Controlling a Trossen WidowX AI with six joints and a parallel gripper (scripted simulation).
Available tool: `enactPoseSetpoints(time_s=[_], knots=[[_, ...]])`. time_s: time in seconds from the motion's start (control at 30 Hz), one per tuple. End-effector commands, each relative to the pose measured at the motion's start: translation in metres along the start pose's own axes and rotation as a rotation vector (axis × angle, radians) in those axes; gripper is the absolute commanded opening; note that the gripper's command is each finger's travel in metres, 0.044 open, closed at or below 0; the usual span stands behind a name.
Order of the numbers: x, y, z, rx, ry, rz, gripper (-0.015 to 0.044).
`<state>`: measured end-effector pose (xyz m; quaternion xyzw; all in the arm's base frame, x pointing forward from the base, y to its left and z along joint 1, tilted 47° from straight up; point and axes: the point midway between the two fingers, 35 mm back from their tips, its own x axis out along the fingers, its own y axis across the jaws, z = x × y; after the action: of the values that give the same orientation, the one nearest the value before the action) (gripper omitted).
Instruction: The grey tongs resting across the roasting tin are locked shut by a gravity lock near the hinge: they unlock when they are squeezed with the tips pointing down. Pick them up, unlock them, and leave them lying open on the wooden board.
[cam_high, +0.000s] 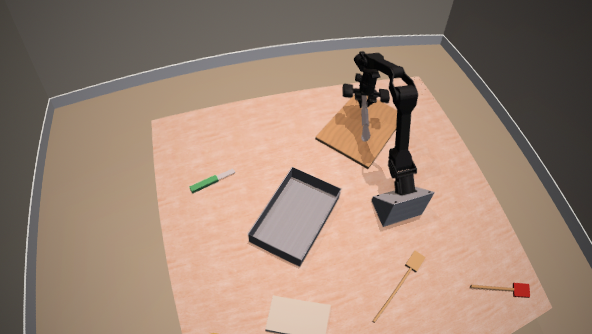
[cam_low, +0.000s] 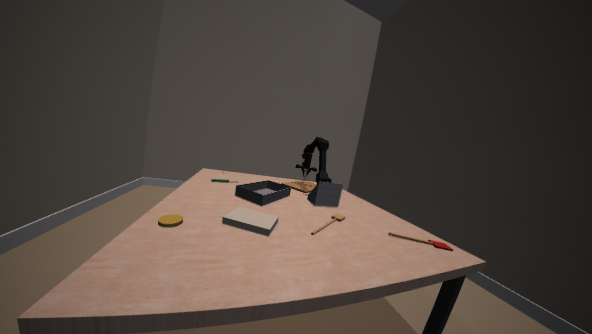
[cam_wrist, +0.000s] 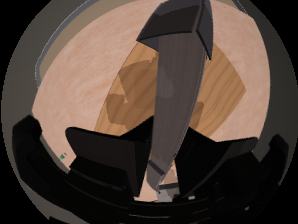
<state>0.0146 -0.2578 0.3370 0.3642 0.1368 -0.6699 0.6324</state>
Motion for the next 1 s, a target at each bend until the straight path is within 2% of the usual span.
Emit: enactPoseSetpoints(time_s=[0.0, 0.67, 0.97], knots=[[0.007, -0.001, -0.001, 0.004, 0.000, -0.004, -0.0150], [0.031, -0.002, -0.005, 0.005, 0.000, -0.004, -0.0150], [0.030, -0.001, -0.005, 0.000, 0.003, -0.001, 0.0086]])
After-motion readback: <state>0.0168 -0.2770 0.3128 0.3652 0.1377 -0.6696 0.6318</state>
